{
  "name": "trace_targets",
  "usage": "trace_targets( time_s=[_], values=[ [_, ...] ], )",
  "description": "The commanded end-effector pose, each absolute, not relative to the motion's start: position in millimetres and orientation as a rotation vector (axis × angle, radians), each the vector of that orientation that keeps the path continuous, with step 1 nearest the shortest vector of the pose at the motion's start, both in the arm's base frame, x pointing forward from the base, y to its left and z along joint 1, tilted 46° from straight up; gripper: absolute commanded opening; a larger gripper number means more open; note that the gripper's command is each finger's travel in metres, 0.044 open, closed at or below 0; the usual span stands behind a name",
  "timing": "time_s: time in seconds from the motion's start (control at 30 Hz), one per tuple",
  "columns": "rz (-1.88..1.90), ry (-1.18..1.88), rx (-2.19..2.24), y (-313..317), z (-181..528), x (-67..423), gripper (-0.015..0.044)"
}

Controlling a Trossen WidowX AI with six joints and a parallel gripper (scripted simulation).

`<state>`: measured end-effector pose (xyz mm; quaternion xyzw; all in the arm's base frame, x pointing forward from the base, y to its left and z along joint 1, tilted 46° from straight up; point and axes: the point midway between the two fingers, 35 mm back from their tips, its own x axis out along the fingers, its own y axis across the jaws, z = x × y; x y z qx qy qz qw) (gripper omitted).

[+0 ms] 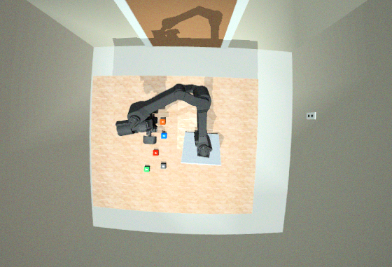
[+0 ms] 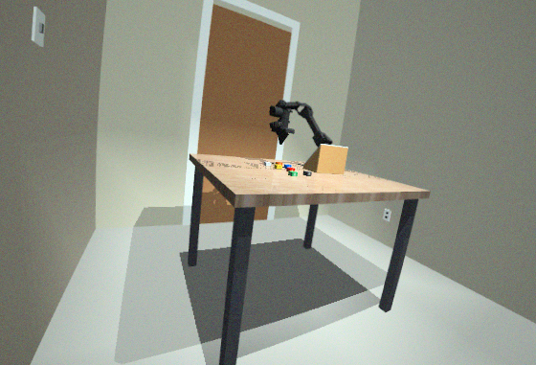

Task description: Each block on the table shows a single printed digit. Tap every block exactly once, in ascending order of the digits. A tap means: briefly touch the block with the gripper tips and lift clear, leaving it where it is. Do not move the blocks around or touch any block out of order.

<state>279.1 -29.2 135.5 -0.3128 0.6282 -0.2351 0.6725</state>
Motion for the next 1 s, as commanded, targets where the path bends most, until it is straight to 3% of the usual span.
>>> trace_targets(
  time_s=[0.0,0.3,0.97],
  values=[
    [-0.527,1.433,-0.727,-36.9,136.5,269.5,0.0020],
    [-0.530,1.431,-0.729,-93.4,83.0,276.6,0.0020],
    [-0.531,1.431,-0.730,-107.4,69.9,278.2,0.0020]
  ],
)
